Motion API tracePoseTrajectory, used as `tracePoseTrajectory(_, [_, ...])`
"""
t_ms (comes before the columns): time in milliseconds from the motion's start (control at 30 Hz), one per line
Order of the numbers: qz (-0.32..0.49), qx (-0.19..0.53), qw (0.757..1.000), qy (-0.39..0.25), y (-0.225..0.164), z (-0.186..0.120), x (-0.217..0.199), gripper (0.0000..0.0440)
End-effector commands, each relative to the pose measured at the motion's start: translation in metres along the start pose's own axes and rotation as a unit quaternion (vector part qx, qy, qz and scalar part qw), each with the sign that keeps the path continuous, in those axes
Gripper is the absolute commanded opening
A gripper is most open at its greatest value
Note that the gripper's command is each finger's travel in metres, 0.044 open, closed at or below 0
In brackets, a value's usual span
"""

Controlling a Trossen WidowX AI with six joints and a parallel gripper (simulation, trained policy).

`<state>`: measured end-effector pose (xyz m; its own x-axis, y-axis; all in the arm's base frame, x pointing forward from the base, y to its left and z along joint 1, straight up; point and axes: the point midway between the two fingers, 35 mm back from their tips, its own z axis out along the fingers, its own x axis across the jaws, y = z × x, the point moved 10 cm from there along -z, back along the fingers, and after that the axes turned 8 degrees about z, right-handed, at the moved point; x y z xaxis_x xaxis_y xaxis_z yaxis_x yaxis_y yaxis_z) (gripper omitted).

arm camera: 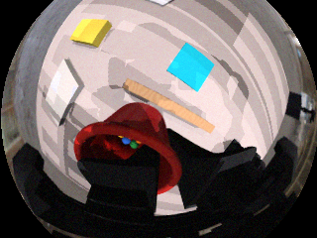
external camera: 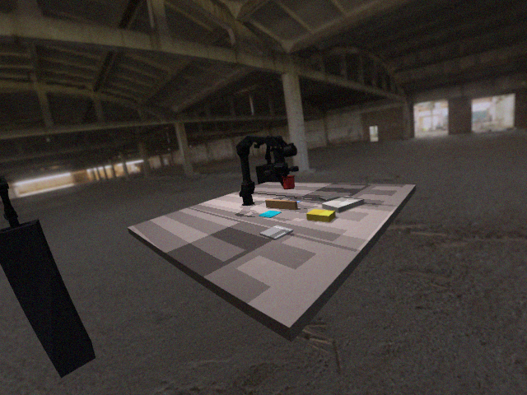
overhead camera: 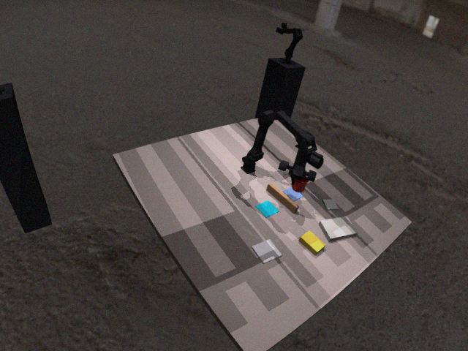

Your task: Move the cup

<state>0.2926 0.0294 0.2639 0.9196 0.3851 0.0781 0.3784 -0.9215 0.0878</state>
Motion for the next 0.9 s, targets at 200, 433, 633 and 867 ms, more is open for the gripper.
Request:
tracePoseTrajectory(200, [0.036,-0.023,0.999,0.023,0.032,-0.003,-0.006,0.0000])
tracePoseTrajectory(433, [0.062,-0.035,0.997,0.031,0.055,0.001,-0.014,0.0000])
tracePoseTrajectory(633, [0.082,-0.043,0.995,0.034,0.071,0.008,-0.022,0.0000])
tracePoseTrajectory(867, [0.102,-0.050,0.993,0.033,0.086,0.020,-0.032,0.0000])
